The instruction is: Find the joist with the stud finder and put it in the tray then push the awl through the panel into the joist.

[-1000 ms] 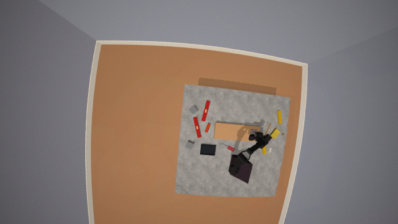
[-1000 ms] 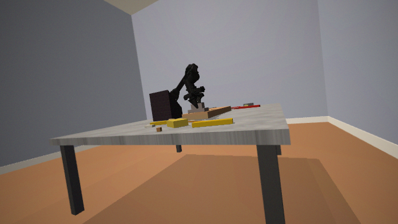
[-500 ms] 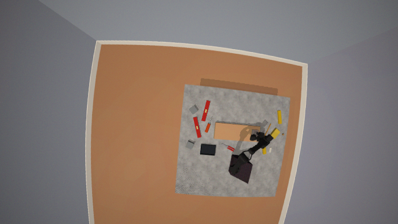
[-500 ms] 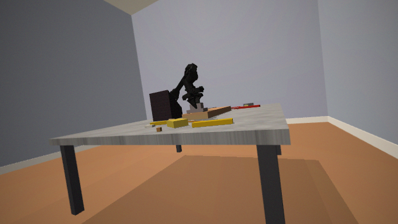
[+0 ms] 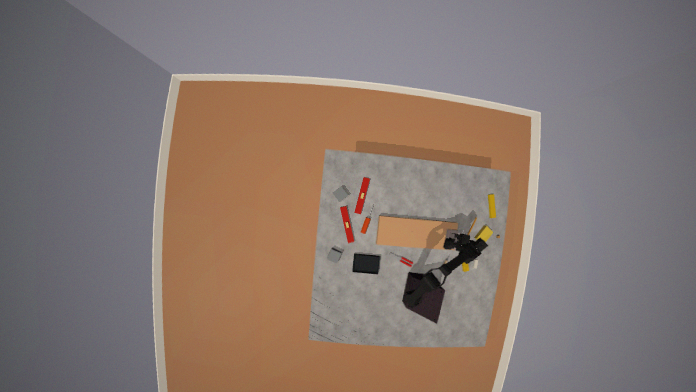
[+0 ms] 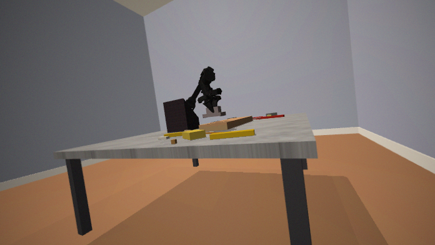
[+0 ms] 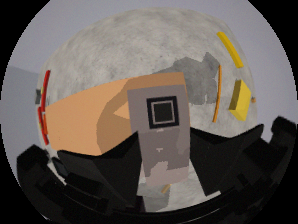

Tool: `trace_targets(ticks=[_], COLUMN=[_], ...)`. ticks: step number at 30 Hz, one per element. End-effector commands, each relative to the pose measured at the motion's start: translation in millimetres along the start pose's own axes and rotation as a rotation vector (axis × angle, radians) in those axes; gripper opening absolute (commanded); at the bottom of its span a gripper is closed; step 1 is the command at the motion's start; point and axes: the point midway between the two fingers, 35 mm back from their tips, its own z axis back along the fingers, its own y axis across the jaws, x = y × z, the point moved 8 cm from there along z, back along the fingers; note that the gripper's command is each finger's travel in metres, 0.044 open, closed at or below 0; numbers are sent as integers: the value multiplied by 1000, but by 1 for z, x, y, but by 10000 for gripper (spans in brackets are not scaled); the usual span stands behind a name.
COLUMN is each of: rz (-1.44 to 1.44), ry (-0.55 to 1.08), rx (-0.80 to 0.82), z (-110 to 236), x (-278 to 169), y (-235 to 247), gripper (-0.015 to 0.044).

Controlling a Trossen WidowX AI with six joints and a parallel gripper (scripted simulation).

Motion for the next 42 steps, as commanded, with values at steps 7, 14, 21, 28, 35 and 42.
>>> trace_targets(ticks=[7, 14, 21, 28, 35, 42], rz=[17, 25, 116, 226, 336, 447], ry=[-16, -14, 0, 14, 25, 34], rx=[-15, -16, -22, -23, -19, -9], z=[60, 60, 58, 54, 50, 45], x=[14, 16, 33, 47, 55, 56], y=[0, 4, 44, 93, 142, 192], gripper=[0, 0, 0, 0, 0, 0])
